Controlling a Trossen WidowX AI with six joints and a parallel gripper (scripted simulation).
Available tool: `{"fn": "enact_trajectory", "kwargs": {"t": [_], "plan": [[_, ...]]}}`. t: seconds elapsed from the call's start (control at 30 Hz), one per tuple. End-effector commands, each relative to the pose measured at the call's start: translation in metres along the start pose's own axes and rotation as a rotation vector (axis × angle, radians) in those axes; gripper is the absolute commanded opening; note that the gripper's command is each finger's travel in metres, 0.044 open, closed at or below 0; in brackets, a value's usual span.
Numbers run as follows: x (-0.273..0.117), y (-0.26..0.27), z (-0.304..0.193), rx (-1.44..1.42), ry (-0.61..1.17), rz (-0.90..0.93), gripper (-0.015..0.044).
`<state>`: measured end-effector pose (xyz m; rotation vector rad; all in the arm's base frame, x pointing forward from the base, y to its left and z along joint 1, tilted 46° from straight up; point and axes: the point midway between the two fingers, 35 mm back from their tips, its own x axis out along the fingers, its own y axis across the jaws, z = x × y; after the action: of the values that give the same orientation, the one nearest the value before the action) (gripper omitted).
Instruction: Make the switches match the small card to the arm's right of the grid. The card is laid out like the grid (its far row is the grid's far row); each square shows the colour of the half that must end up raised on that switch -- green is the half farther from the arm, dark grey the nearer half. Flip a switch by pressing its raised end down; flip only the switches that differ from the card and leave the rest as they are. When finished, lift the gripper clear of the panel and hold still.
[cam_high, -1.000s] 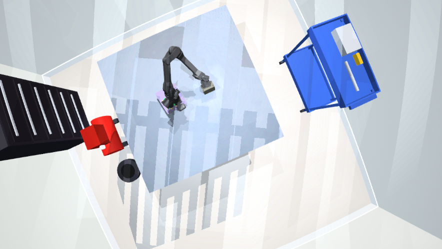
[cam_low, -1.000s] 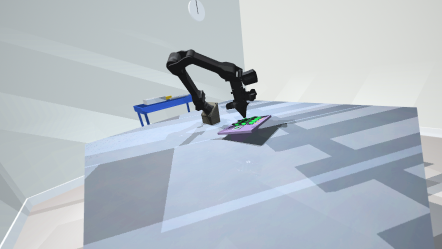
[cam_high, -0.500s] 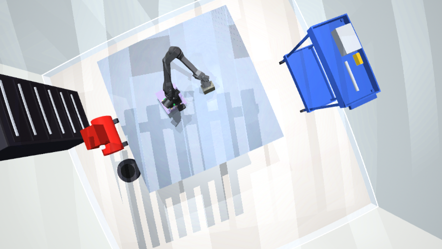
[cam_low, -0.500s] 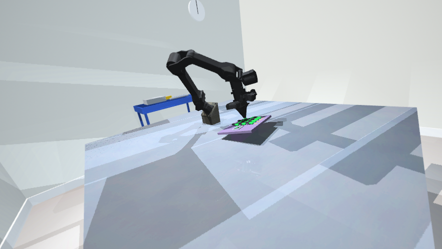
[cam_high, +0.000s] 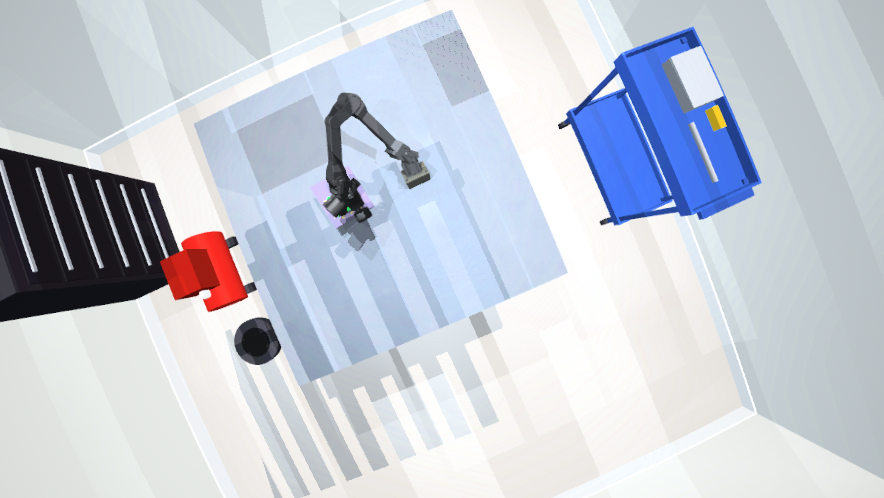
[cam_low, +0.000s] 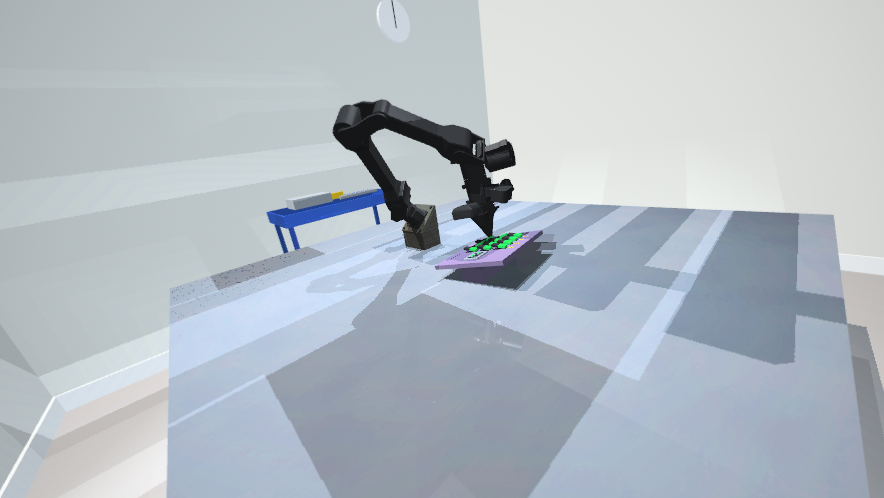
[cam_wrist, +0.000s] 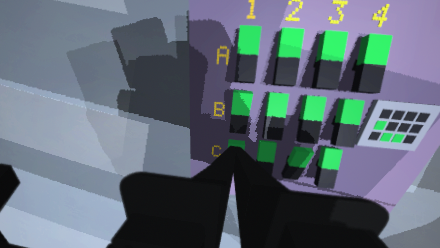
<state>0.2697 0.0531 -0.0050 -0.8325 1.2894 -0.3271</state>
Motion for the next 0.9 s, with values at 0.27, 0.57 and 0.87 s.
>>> {"fn": "enact_trajectory", "kwargs": {"t": [0.27,0.57,0.87], "plan": [[0.002,-0.001,0.000,-0.003,-0.001,-0.005,0.0000],[0.004,-0.001,0.000,-0.003,-0.001,-0.005,0.0000],[-0.062,0.000,-0.002,-0.004,-0.026,-0.002,0.0000]]}}
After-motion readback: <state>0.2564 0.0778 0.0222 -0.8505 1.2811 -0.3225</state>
